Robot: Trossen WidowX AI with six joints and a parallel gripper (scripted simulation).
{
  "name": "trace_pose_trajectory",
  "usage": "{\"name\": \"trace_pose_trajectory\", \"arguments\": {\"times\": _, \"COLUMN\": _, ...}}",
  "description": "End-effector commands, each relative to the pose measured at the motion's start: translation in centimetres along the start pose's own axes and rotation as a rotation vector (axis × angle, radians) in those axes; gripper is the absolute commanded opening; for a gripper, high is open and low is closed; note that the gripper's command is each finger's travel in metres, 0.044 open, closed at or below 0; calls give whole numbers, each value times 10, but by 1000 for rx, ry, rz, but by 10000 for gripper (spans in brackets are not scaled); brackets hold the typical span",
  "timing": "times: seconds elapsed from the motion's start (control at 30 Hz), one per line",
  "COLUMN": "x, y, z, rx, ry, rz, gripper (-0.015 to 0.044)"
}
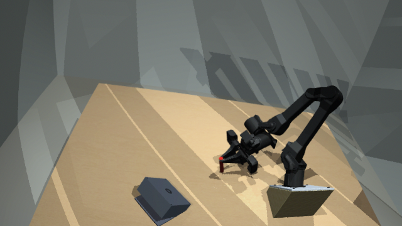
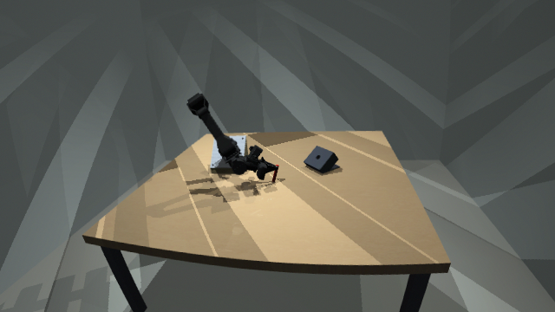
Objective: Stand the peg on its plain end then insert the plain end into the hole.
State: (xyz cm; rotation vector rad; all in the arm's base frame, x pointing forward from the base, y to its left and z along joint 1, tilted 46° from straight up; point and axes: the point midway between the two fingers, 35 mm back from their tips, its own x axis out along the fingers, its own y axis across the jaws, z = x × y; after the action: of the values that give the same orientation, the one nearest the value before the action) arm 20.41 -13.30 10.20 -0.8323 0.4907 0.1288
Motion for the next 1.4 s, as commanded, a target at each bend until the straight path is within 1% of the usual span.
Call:
{"name": "trace_pose_trajectory", "arguments": {"times": 0.0, "x": -2, "y": 0, "z": -1, "rx": -3, "ry": -33, "rz": 0, "gripper": 49}}
{"name": "trace_pose_trajectory", "arguments": {"times": 0.53, "x": -11, "y": 1, "z": -7, "rx": -4, "ry": -171, "rz": 2, "gripper": 49}}
{"name": "trace_pose_trajectory", "arguments": {"times": 0.7, "x": -12, "y": 1, "z": -6, "rx": -4, "ry": -146, "rz": 2, "gripper": 49}}
{"name": "trace_pose_trajectory", "arguments": {"times": 1.37, "x": -12, "y": 2, "z": -11, "rx": 9, "ry": -150, "rz": 6, "gripper": 49}}
